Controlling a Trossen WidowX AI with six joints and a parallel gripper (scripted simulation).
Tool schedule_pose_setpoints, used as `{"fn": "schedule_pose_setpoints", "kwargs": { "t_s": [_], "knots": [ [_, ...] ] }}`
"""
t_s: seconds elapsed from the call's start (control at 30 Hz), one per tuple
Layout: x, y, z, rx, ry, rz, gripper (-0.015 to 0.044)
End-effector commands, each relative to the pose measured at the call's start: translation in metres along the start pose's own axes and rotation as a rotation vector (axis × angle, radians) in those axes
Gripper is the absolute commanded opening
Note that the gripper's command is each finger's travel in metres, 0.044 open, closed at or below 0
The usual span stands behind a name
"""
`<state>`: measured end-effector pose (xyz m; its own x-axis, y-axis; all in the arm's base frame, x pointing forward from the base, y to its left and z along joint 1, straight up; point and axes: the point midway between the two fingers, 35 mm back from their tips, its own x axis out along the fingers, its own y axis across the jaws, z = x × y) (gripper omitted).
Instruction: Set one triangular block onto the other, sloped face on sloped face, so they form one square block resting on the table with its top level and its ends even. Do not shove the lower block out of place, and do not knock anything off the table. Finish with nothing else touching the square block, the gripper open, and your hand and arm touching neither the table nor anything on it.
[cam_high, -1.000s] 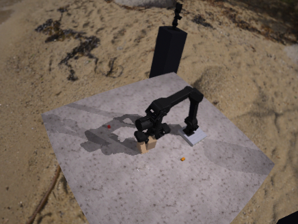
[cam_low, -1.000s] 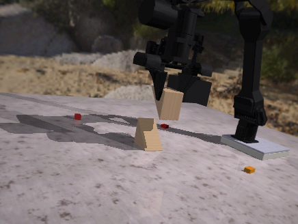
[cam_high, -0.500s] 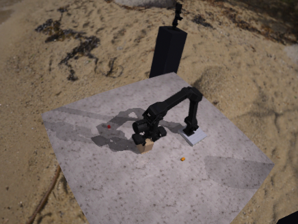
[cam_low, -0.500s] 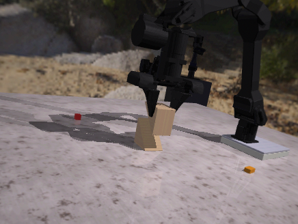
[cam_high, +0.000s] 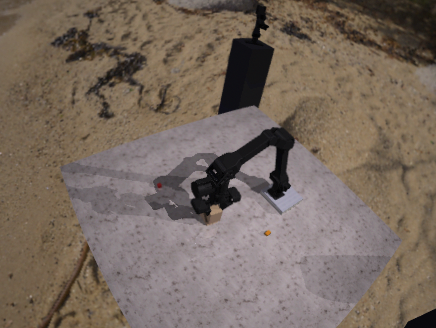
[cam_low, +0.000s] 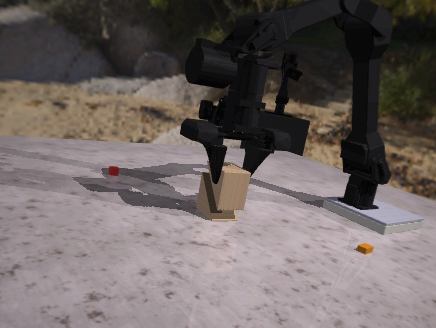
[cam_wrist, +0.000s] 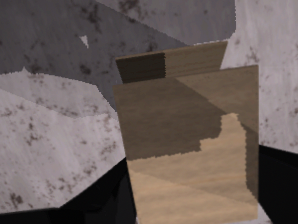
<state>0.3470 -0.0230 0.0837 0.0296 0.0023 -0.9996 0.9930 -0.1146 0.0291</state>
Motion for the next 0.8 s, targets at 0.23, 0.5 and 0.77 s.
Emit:
{"fn": "schedule_pose_setpoints", "kwargs": {
  "t_s": [0.23,0.5,0.77],
  "knots": [
    [0.0003,0.001,-0.0014,-0.005,0.011,0.005,0.0],
    [0.0018,0.0011,-0.0009,-0.006,0.012,0.005,0.0],
    [0.0066,0.0012,0.0011,-0.006,0.012,0.005,0.0]
  ]
}}
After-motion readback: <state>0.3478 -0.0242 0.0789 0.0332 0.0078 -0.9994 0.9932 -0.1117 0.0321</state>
